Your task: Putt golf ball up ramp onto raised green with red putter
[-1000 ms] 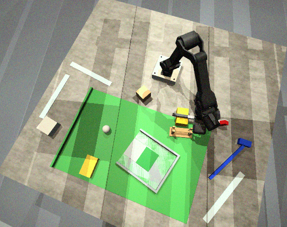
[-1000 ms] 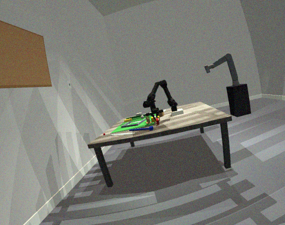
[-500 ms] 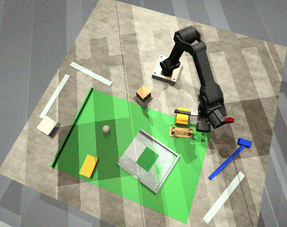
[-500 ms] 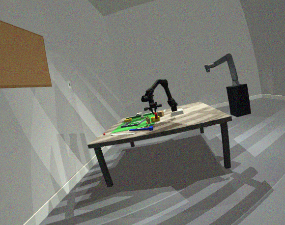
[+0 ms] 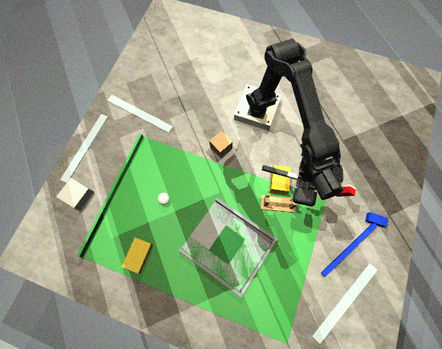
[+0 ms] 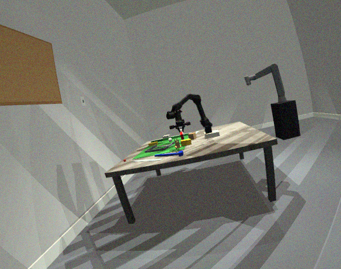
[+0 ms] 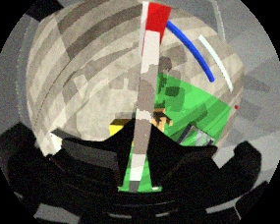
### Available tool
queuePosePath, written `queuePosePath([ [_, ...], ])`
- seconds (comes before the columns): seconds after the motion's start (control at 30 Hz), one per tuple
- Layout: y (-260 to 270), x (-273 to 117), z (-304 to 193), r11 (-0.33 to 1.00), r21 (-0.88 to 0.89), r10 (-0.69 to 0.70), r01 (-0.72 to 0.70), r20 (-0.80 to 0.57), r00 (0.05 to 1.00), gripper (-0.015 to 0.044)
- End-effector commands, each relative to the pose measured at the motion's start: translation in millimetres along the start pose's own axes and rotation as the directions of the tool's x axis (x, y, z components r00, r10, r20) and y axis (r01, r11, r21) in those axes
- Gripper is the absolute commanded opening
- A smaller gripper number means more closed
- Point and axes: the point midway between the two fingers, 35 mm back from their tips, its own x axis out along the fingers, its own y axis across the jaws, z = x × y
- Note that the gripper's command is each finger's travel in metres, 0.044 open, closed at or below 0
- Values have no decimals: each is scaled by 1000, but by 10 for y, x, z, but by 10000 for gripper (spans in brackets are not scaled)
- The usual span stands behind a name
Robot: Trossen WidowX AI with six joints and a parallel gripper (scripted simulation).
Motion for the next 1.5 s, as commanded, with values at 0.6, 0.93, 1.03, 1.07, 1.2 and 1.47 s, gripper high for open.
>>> queuePosePath([
  [0.6,-805,-232,-1137,878,470,-75,95,-62,995,0],
  [0.93,-998,-347,-1753,733,669,-78,122,-94,992,0],
  [1.03,-1035,-385,-1949,677,725,-77,129,-105,991,0],
  [1.07,-1045,-398,-2015,657,742,-76,132,-108,991,0],
  [1.2,-1072,-449,-2282,574,807,-73,141,-122,990,0],
  [1.47,-1058,-550,-2823,394,905,-61,158,-146,987,0],
])
